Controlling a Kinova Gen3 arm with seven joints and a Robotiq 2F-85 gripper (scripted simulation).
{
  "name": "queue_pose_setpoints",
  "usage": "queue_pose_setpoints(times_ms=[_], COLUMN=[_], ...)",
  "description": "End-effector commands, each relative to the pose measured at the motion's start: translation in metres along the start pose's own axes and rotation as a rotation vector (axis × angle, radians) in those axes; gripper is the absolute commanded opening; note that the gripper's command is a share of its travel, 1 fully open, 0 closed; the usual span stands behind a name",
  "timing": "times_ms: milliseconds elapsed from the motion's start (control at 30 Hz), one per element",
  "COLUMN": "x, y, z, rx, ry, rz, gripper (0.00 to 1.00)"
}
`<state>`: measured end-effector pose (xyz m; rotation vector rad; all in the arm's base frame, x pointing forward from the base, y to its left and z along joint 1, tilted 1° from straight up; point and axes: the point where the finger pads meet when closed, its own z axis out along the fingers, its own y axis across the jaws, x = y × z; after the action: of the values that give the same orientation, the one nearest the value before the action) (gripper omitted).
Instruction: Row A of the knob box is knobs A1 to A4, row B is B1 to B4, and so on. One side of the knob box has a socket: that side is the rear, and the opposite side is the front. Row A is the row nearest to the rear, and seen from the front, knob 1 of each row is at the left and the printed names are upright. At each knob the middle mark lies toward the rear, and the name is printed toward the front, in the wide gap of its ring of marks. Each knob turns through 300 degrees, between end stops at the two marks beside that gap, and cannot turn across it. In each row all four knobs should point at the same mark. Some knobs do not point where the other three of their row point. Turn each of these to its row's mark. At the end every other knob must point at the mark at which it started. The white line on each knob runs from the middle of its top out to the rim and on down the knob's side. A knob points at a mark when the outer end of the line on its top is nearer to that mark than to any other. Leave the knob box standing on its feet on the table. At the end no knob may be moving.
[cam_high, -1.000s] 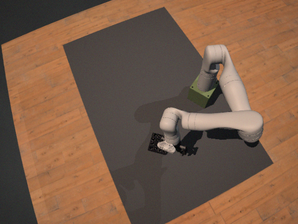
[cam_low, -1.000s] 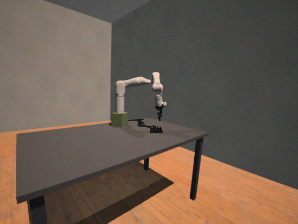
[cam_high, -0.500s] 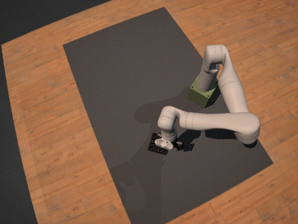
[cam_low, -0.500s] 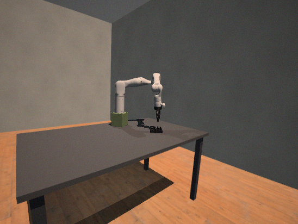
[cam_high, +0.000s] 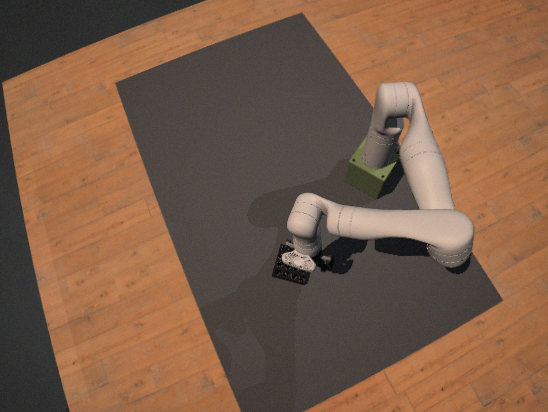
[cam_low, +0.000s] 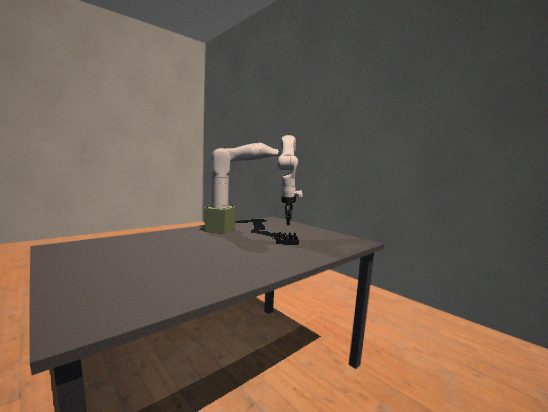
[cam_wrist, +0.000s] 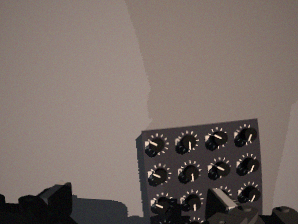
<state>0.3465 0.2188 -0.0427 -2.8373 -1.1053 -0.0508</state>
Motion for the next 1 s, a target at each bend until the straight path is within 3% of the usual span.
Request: queue_pose_setpoints(times_ms=[0,967], x=[-0.003,-0.021], y=[0.005,0.034], z=[0.000,0.001], rx=[-0.009,-0.064], ry=[-0.006,-0.049], rz=[-0.007,-0.070], gripper=[1.00,1.00])
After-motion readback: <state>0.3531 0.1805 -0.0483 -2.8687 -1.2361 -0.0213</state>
